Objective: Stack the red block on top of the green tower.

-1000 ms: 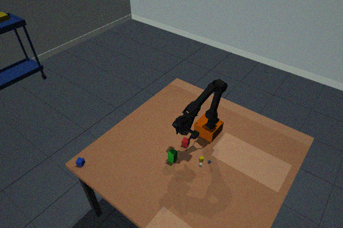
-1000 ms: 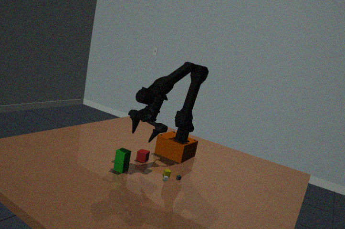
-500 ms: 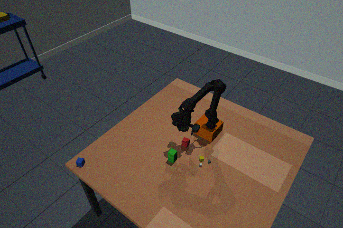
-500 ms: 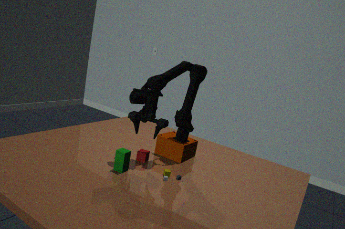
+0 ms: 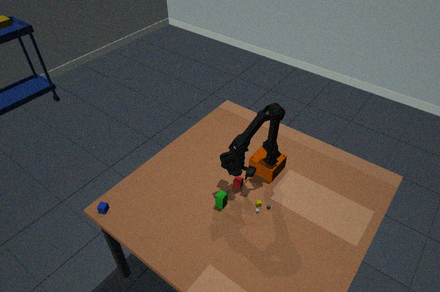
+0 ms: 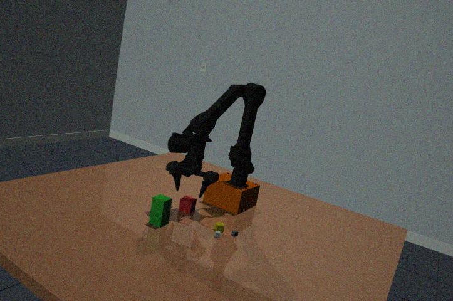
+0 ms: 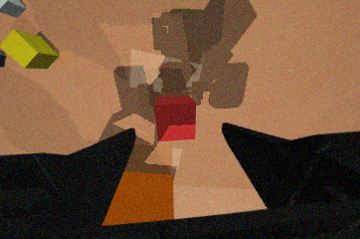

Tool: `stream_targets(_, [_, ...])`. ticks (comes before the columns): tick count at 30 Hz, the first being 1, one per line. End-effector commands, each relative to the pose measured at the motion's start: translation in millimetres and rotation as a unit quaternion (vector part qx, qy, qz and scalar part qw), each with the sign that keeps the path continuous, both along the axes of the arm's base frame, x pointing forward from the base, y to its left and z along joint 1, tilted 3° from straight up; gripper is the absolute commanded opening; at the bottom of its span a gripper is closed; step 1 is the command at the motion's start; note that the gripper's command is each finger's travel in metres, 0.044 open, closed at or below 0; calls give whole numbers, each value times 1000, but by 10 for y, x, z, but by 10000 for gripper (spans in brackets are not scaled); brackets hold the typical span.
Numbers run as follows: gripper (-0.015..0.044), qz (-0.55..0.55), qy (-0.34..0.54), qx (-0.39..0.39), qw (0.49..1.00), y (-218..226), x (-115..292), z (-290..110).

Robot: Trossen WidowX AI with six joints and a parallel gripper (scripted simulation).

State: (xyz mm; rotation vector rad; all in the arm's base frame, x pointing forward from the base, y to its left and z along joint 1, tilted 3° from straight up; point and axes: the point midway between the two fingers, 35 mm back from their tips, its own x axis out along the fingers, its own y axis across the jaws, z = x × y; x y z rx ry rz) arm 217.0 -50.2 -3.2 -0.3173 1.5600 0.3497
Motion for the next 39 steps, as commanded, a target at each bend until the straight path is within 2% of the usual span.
stream_targets(1, [440, -2, 3, 3, 1000, 15, -22, -50])
stream_targets(39, [440, -2, 3, 3, 1000, 32, -45, -600])
